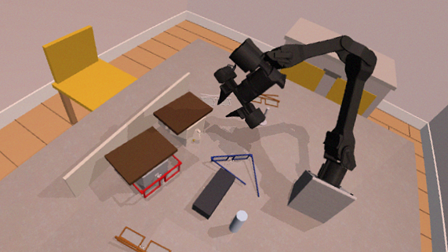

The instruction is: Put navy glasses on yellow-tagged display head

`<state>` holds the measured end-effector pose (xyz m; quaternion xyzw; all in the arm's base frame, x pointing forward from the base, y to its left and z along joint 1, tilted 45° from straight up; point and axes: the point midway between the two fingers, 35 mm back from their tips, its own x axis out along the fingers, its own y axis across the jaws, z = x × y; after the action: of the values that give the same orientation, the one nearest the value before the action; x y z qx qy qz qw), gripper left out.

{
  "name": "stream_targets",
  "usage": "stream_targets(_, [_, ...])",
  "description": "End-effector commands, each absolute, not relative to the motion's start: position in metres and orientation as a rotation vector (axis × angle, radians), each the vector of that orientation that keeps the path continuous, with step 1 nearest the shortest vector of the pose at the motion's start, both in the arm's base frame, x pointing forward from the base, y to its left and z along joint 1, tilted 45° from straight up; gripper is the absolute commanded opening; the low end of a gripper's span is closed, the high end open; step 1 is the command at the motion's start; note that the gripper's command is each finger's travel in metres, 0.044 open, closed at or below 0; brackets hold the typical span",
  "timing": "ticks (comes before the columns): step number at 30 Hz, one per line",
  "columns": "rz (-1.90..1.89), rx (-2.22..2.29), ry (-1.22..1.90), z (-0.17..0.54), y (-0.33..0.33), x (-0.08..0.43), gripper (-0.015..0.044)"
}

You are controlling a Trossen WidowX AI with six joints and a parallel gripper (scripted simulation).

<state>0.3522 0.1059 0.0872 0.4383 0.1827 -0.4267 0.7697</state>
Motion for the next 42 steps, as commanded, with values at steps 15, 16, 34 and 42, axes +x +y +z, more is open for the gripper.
stream_targets(15, [-1.579,1.303,-0.024,0.002,-0.007,0.278,0.02])
stream_targets(16, [-1.579,1.303,-0.024,0.002,-0.007,0.278,0.02])
stream_targets(34, [-1.579,1.303,-0.024,0.001,-0.008,0.278,0.012])
stream_targets(42, [-1.579,1.304,-0.022,-0.008,-0.016,0.282,0.012])
